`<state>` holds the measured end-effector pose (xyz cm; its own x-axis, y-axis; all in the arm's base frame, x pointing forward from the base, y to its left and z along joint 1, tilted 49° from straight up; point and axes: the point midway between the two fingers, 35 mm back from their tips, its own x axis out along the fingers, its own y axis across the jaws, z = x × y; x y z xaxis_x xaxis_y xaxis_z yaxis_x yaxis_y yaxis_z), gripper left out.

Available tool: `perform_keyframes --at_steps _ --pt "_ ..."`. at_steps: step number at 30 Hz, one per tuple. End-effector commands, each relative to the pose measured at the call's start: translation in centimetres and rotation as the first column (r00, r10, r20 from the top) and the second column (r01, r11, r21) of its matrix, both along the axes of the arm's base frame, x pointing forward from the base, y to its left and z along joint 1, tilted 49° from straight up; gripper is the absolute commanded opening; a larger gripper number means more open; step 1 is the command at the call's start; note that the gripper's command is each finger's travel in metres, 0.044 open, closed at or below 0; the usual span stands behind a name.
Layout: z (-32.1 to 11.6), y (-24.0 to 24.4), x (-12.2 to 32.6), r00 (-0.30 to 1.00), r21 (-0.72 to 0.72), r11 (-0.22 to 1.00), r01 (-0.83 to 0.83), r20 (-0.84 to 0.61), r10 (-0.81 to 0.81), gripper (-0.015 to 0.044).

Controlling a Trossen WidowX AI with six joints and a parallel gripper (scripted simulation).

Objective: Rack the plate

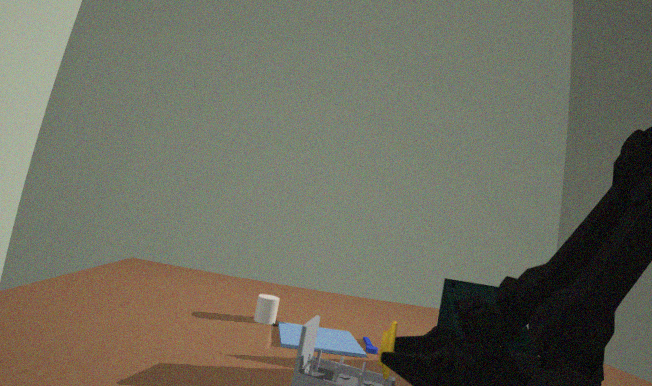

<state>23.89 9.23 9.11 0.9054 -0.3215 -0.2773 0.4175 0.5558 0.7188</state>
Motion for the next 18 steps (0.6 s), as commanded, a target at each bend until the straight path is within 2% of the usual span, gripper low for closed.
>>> perform_keyframes --at_steps 1,18 --pt "-0.3 -0.3 0.3 1.000 -0.007 1.000 0.000 -0.005 0.000 0.0000" --pt "-1.9 0.5 1.2 1.000 0.003 1.000 -0.001 0.001 0.001 0.0000"
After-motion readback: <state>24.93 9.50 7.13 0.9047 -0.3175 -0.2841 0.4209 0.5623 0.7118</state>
